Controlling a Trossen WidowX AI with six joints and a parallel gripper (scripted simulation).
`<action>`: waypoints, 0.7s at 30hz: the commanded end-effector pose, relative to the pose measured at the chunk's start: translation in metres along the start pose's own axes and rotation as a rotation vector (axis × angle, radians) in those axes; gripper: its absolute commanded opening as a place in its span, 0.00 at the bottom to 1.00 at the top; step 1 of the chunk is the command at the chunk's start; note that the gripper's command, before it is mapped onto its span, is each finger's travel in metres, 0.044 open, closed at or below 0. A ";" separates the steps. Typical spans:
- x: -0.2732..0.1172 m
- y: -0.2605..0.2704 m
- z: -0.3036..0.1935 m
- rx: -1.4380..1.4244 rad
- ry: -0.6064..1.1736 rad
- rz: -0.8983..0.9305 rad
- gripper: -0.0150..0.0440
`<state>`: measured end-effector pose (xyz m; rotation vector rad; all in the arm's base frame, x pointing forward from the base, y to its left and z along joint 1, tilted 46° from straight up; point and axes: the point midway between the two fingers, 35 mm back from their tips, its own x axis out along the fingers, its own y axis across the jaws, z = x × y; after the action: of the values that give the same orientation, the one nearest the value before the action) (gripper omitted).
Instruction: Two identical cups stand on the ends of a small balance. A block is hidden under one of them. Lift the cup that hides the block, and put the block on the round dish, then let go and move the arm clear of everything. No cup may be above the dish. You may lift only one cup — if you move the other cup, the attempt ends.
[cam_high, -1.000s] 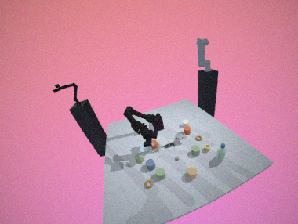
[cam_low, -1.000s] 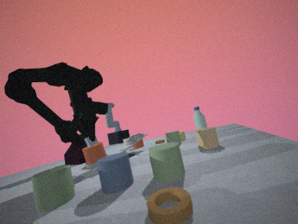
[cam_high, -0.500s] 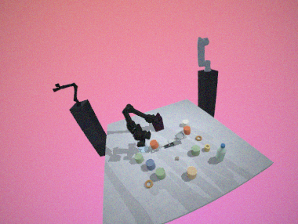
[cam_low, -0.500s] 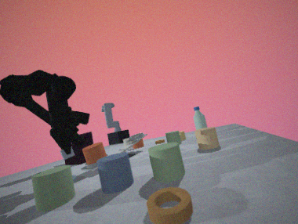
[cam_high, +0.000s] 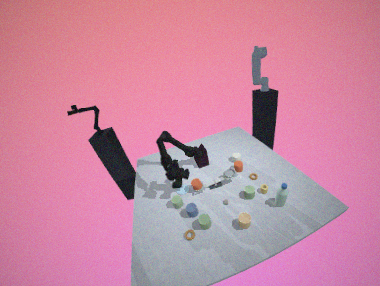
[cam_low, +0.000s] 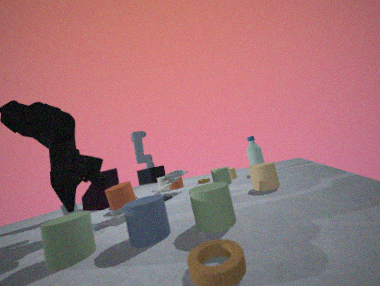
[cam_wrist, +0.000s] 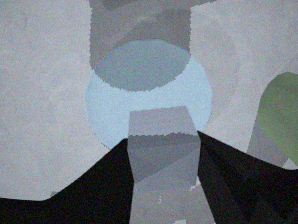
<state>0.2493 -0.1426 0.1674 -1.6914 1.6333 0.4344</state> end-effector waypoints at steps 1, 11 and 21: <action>0.018 0.004 0.001 -0.012 -0.002 0.010 0.25; 0.028 0.004 0.001 -0.012 -0.001 0.010 0.25; 0.044 0.004 0.001 -0.012 0.000 0.009 0.25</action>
<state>0.2525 -0.1707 0.1426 -1.6936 1.6356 0.4266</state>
